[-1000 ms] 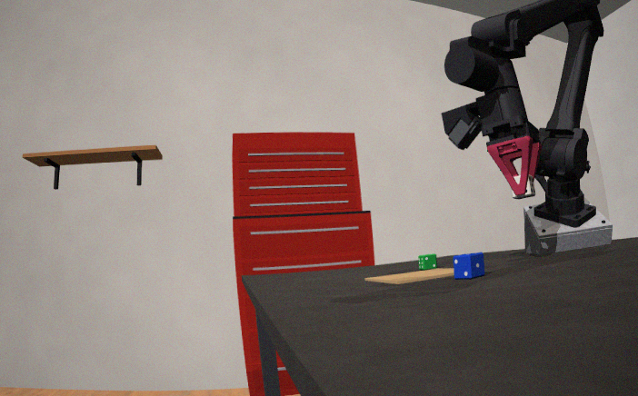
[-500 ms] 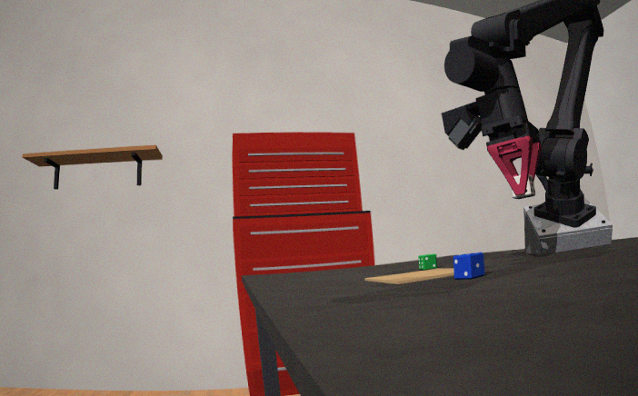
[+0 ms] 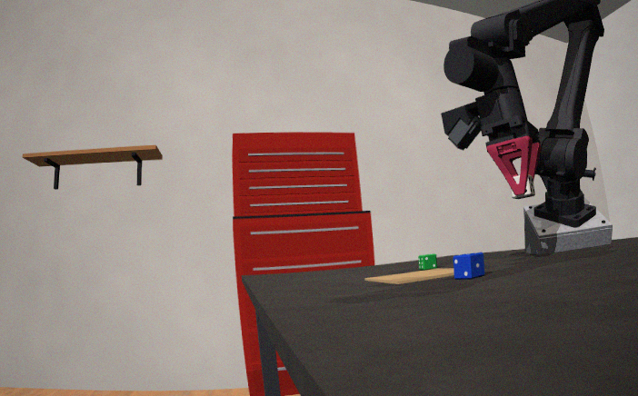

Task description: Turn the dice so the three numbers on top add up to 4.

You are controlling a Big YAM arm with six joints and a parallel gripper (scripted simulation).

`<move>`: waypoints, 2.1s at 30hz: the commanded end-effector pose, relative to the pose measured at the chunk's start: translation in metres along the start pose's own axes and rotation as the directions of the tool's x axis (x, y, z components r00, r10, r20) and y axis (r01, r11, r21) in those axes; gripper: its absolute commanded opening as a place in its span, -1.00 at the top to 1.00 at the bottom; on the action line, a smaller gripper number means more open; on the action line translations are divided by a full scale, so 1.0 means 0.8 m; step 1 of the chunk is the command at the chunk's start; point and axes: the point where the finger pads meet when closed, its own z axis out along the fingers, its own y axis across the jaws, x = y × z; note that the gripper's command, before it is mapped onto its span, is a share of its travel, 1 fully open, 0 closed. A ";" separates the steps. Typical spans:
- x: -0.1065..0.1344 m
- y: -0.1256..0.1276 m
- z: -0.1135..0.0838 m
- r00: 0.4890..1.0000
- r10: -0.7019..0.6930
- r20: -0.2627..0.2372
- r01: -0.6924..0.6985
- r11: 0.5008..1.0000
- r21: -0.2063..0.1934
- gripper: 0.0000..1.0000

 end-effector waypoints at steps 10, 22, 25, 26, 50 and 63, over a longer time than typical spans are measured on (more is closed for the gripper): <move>-0.149 0.031 -0.026 0.945 0.325 0.028 -0.323 0.945 -0.055 0.49; -0.200 0.016 -0.036 0.894 0.447 0.017 -0.445 0.893 -0.071 0.49; -0.209 0.009 -0.033 0.881 0.472 0.018 -0.470 0.880 -0.064 0.49; -0.209 0.009 -0.033 0.881 0.472 0.018 -0.470 0.880 -0.064 0.49; -0.191 -0.010 0.068 0.875 0.484 0.001 -0.484 0.875 -0.011 0.49; -0.194 -0.005 0.101 0.876 0.482 0.006 -0.482 0.875 -0.041 0.49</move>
